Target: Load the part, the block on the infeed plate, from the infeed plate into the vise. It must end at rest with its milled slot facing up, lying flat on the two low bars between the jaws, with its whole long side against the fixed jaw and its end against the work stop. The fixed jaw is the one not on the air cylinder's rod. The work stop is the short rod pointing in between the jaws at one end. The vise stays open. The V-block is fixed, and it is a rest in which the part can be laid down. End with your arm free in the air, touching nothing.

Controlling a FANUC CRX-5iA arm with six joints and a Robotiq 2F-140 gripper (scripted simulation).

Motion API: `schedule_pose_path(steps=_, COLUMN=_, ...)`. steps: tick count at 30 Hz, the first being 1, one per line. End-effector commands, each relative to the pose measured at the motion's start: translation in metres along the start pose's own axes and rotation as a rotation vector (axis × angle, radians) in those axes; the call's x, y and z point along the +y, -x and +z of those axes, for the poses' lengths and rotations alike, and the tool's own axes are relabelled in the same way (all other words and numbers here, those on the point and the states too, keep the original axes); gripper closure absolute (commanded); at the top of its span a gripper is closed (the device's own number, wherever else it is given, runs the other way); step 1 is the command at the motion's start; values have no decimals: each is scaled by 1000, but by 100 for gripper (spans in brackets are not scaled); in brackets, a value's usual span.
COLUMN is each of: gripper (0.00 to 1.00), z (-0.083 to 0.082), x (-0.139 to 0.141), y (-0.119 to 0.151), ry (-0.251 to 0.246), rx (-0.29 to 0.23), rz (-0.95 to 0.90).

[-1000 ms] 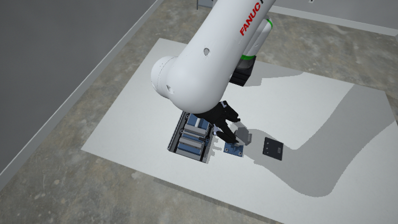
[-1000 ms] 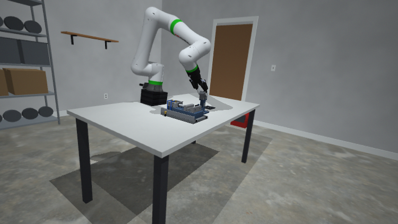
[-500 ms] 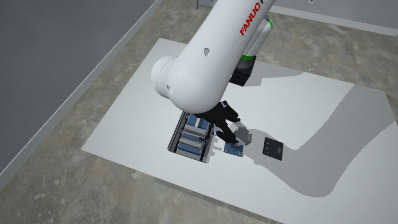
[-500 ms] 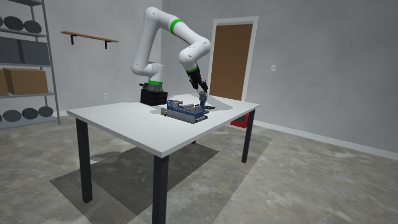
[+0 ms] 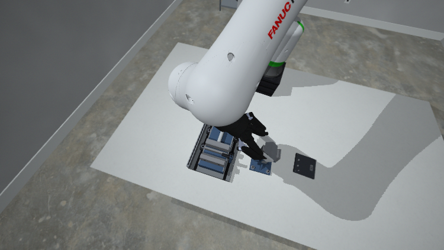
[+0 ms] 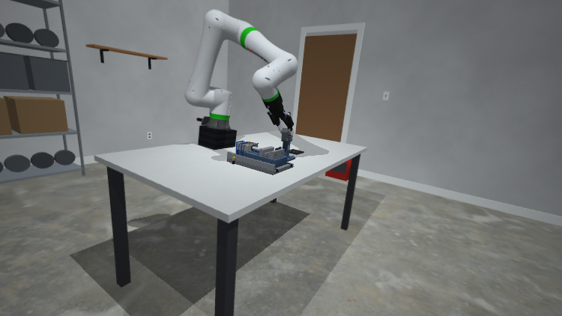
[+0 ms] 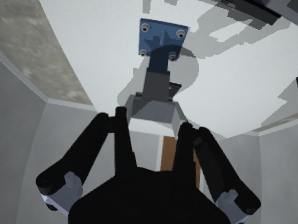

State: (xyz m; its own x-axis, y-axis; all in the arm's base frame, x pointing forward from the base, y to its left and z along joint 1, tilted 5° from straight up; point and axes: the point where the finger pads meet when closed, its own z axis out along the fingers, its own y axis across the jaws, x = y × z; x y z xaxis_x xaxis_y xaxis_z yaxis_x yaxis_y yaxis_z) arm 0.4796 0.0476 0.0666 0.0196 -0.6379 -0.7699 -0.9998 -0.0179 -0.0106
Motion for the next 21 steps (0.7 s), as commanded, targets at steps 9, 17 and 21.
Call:
schedule_pose_path(steps=9, gripper=100, z=-2, x=0, y=2, ry=0, rx=0, rz=0)
schedule_pose_path(steps=17, gripper=100, z=-5, x=0, y=4, ry=0, rx=0, rz=0)
schedule_pose_path(steps=21, gripper=100, z=-6, x=0, y=6, ry=0, rx=0, rz=0)
